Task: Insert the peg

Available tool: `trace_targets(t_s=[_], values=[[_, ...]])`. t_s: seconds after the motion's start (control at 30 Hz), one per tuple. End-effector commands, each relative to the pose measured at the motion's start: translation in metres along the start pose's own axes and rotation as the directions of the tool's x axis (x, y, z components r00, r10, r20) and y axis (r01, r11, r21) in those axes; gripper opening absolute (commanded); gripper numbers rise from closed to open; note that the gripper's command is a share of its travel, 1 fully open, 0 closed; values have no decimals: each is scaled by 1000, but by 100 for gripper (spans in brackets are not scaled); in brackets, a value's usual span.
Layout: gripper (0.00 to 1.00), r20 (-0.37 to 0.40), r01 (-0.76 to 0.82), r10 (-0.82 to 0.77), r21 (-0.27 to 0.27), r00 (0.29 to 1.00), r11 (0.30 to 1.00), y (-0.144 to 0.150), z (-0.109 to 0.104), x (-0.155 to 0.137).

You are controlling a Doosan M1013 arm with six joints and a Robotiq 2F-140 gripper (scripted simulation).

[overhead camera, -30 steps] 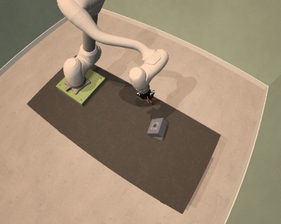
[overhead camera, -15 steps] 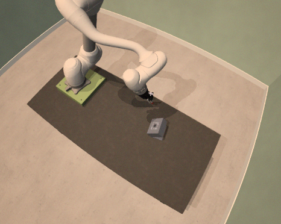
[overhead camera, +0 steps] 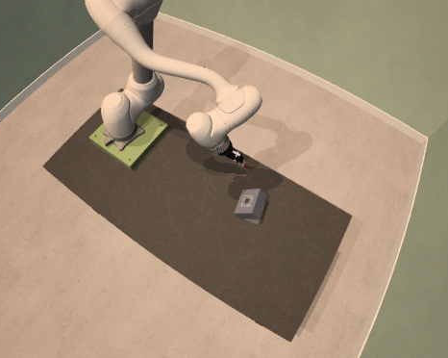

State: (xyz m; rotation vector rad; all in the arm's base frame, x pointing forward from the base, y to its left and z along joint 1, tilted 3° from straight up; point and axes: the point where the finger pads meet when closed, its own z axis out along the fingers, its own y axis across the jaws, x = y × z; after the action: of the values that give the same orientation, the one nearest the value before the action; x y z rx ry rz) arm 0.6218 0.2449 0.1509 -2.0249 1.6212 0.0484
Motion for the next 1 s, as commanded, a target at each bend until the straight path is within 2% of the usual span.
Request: trace_targets(t_s=[0.0,0.43,0.5,0.97], values=[[0,-2,-42,42,24,999,999,-3,-5,6],[0,40,-300,297,121,954,946,-15,-17,21],[0,40,-300,297,121,954,946,-15,-17,21],[0,110,-557,546,205,830,805,-25,-33,46]])
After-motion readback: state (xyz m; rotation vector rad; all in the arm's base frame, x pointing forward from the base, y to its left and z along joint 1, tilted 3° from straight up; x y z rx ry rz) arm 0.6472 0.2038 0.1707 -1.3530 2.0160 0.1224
